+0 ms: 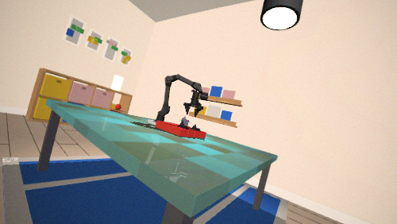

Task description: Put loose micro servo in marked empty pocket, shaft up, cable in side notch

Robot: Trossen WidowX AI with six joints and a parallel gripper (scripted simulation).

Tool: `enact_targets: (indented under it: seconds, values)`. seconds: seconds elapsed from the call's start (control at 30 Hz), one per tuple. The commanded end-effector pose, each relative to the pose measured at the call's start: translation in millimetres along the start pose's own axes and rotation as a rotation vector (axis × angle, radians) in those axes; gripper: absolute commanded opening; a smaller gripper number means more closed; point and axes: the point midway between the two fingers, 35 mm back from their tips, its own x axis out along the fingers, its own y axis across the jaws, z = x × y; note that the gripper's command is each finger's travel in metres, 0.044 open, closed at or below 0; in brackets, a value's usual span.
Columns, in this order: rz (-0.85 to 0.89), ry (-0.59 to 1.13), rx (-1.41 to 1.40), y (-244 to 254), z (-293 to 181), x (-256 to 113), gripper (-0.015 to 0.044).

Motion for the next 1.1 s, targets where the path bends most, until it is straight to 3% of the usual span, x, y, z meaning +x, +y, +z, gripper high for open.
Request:
enact_targets:
  seconds: [0.0,1.03,1.07]
  values:
    - [-0.024,0.058,0.062,-6.5,-38.2,-1.2,0.044]
    - [-0.025,0.061,0.066,-8.1,-44.8,44.4,0.044]
    - [-0.025,0.061,0.066,-8.1,-44.8,44.4,0.0414]
